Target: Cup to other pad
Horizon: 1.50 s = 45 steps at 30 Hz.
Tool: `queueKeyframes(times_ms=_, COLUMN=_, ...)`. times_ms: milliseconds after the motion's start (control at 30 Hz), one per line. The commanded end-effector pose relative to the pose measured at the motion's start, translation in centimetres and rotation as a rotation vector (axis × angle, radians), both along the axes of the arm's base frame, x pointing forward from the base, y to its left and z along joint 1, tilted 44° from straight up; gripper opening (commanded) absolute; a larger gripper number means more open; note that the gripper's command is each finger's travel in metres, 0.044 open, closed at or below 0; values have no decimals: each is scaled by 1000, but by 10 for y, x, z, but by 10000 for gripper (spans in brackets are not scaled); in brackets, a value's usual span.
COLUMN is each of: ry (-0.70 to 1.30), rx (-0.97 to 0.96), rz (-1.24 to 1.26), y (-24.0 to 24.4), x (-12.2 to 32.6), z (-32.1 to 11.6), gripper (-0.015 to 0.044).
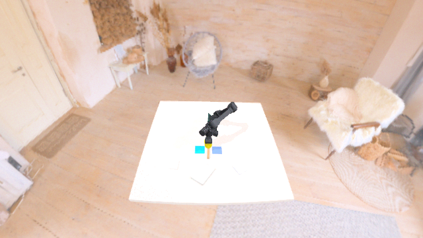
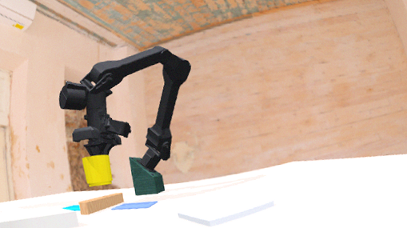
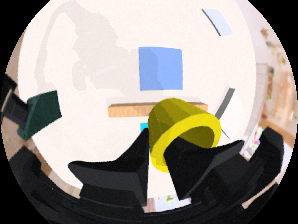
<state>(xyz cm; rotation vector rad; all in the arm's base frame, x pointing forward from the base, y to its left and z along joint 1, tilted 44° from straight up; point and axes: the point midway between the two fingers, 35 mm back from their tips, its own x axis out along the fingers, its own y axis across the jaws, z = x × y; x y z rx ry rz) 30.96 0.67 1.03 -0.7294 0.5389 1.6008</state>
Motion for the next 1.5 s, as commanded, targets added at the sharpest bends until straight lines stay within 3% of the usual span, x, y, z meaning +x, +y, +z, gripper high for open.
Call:
queueKeyframes(times_ms=0, ry=-3, rx=-4, rz=6, y=-8, x=2, z=-8, gripper=0)
queueKeyframes(times_ms=933, ry=-5, rx=-7, rz=6, y=-56, x=10, z=-52, gripper=0)
queueKeyframes(times_ms=1467, ry=-5, rx=-6, rz=6, y=-40, x=9, z=-69, gripper=0)
